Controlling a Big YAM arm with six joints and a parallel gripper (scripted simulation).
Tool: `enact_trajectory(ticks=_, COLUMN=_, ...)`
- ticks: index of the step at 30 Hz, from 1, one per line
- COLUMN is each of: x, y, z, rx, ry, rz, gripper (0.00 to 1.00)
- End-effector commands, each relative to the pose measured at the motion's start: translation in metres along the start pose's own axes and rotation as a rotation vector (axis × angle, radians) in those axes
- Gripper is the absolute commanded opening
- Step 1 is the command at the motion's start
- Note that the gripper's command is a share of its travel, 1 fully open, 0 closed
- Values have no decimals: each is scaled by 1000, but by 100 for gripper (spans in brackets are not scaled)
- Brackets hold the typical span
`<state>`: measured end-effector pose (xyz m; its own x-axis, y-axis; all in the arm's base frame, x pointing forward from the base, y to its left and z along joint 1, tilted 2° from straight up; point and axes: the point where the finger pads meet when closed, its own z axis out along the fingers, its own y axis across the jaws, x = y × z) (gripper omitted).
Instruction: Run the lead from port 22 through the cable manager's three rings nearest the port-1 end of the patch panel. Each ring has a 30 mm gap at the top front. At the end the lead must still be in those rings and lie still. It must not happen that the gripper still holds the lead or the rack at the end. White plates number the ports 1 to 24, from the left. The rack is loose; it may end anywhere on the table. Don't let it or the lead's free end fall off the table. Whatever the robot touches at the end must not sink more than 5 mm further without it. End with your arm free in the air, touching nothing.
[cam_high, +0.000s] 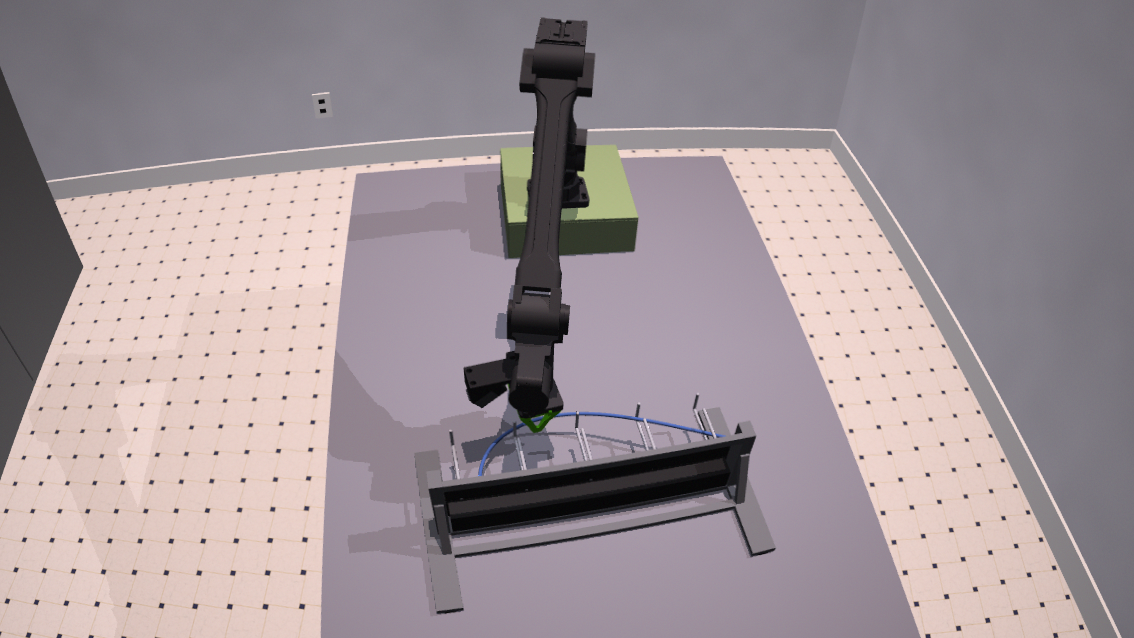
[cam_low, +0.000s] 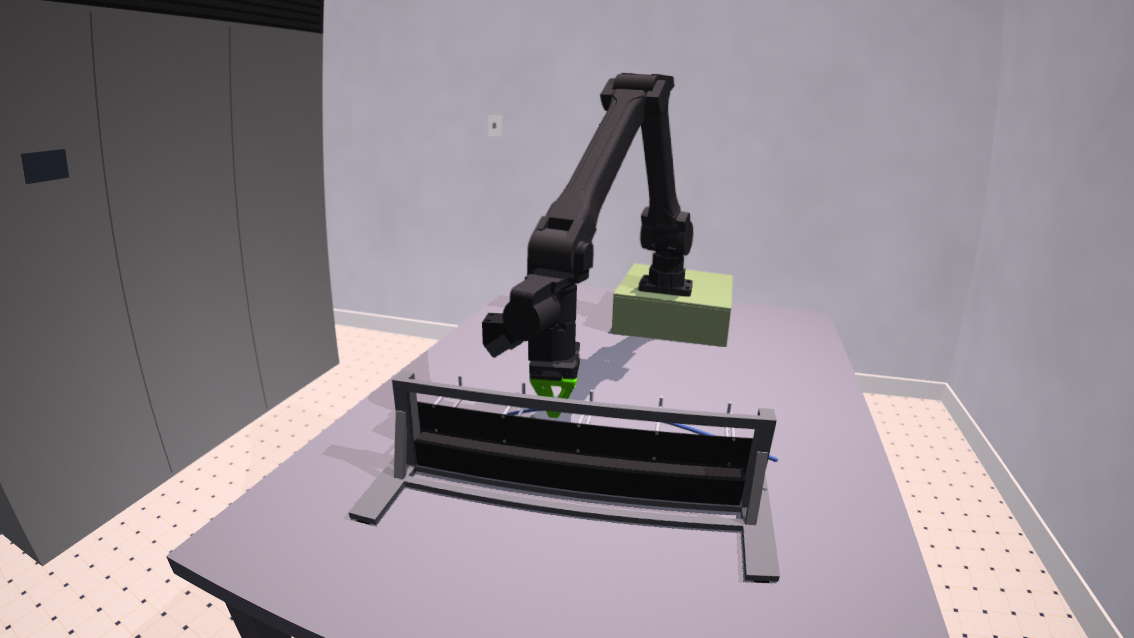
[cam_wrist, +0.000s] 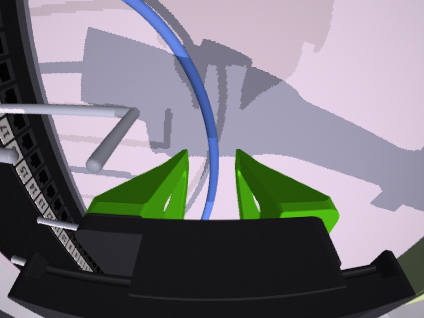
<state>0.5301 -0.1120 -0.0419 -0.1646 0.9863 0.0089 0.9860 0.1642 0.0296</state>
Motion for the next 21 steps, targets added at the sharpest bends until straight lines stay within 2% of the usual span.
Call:
enact_trajectory(ticks=1, x=6, y=3, z=6, rx=-6, ry=-3, rz=-5, gripper=33)
enact_trajectory(ticks=3, x=6, y=3, z=6, rx=-6, ry=-3, rz=-5, gripper=33)
enact_trajectory(ticks=4, x=5, y=6, z=-2, rx=-19, ry=-8, rz=-6, gripper=33)
enact_trajectory(ticks=21, x=5, y=5, z=3, rx=-12, ry=-6, rz=-5, gripper=33)
